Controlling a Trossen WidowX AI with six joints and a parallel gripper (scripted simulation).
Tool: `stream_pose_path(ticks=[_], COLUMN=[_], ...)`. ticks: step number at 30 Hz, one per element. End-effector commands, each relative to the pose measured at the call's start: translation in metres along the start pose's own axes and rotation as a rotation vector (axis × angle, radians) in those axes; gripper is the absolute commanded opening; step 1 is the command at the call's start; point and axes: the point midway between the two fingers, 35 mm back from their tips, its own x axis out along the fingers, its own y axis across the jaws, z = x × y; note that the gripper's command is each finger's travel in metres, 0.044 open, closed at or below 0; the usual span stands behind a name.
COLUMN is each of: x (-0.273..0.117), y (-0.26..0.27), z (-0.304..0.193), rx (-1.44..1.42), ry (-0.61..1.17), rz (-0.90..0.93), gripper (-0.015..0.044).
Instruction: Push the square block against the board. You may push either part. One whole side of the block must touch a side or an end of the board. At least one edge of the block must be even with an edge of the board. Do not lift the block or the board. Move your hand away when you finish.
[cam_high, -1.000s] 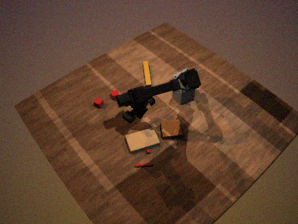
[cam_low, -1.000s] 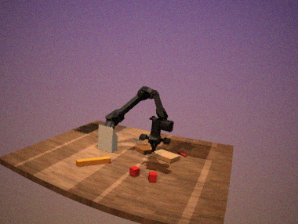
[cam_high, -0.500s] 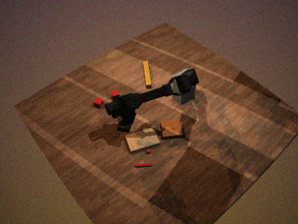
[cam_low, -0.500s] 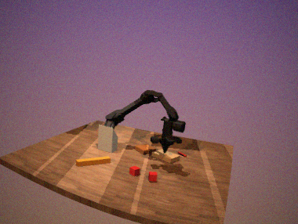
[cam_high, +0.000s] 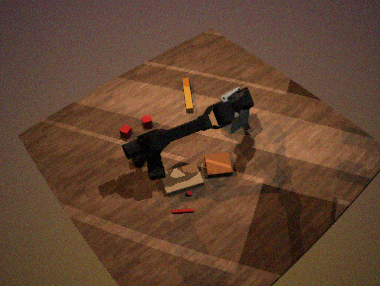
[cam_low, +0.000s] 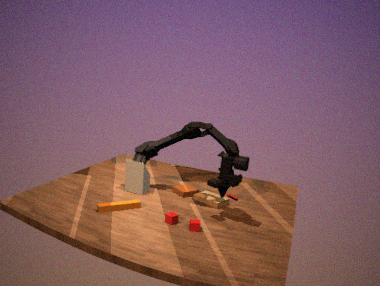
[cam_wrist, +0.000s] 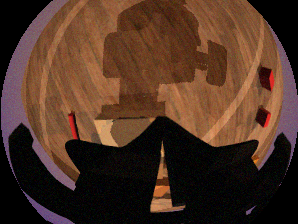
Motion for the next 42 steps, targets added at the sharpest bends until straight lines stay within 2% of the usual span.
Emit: stream_pose_path(ticks=[1, 6, 9, 11, 42], x=[0.002, 0.005, 0.045, 0.057, 0.057], y=[0.007, 0.007, 0.008, 0.008, 0.008], z=[0.007, 0.008, 0.008, 0.007, -0.027], rx=[-0.101, -0.101, -0.101, -0.101, -0.099], ry=[0.003, 0.003, 0.004, 0.004, 0.006], rz=[0.003, 0.003, 0.004, 0.005, 0.005], gripper=[0.0, 0.0, 0.0, 0.0, 0.0])
